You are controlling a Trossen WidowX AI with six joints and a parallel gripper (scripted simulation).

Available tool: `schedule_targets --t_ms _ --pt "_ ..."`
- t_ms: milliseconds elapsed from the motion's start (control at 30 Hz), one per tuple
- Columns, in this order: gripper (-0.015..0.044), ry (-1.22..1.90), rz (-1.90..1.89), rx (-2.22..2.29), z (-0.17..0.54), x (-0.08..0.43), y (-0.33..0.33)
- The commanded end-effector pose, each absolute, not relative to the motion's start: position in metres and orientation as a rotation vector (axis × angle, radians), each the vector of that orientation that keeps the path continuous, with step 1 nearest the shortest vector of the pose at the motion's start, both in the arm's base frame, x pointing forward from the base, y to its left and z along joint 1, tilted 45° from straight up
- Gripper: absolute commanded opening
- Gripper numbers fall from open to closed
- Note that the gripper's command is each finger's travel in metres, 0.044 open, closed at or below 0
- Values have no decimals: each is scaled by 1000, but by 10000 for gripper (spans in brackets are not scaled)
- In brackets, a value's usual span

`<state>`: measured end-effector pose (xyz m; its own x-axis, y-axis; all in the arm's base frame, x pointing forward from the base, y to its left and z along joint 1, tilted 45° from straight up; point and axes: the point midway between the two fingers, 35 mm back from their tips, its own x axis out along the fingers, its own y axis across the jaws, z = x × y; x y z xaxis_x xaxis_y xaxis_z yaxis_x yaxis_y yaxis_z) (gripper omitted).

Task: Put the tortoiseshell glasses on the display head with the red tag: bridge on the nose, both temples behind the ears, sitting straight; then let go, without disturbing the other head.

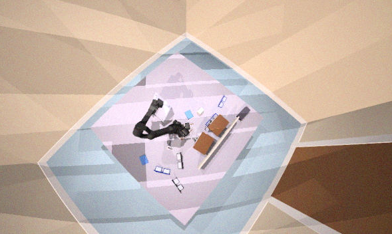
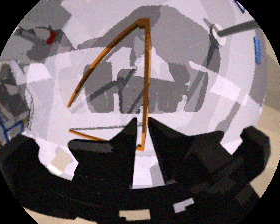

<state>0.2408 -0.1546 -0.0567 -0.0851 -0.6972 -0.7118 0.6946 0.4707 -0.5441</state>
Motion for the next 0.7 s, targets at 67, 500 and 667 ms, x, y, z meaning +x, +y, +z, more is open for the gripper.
schedule_targets --t_ms 67,500,667 --pt "33 1185 -1157 -2 -57 241 -155" --pt "0 1185 -1155 -1 -53 242 -151" --pt "0 1189 -1151 4 -39 247 -132"
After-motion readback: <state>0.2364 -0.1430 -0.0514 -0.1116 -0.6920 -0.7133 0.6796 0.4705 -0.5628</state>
